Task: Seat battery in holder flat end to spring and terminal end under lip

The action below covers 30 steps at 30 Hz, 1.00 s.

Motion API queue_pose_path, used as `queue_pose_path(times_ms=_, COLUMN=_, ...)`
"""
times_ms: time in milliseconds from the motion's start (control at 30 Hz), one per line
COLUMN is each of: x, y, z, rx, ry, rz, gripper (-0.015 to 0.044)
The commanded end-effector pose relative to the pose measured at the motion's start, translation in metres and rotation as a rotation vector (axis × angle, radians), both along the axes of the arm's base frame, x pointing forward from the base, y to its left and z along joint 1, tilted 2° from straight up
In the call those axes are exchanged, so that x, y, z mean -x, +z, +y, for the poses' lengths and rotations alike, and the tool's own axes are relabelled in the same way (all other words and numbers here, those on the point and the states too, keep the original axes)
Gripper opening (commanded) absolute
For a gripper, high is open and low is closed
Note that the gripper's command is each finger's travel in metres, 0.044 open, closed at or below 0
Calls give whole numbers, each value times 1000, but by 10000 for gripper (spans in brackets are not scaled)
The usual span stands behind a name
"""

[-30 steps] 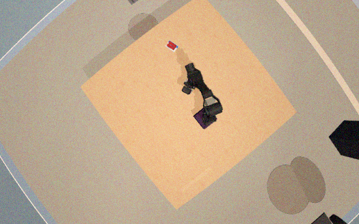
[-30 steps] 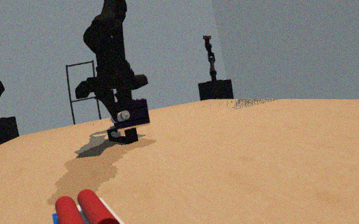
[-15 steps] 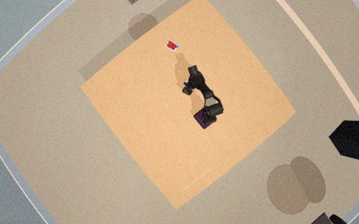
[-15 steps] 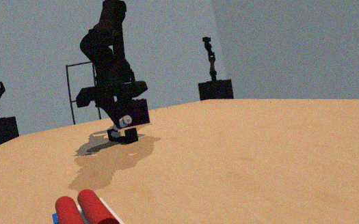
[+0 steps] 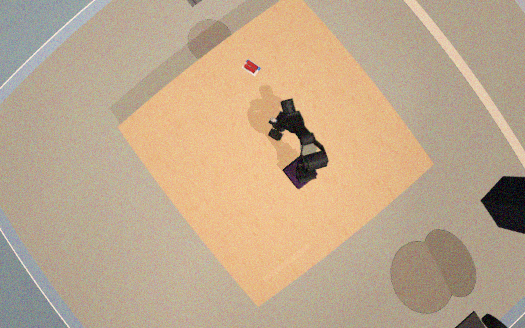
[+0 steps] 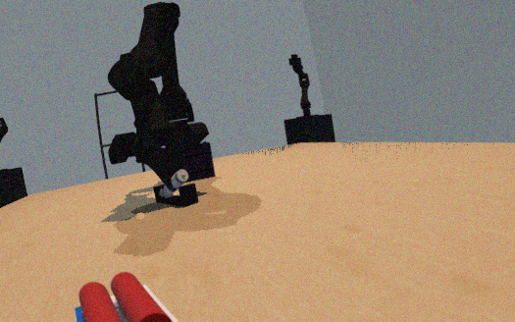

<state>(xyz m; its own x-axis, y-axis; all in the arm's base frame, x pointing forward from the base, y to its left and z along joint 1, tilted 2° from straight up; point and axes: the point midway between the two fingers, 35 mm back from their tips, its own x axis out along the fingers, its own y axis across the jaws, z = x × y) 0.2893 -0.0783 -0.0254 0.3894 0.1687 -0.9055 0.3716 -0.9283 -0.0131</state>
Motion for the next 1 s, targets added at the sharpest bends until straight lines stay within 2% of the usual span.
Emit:
queue_pose_path(times_ms=0, x=3, y=-2, z=1, rx=-15, ry=4, rz=-27, gripper=65)
queue_pose_path(times_ms=300, x=6, y=-6, z=0, rx=-38, ry=6, rz=-92, gripper=65)
queue_pose_path(times_ms=967, x=23, y=-9, z=-6, rx=-30, ry=2, rz=-98, gripper=65)
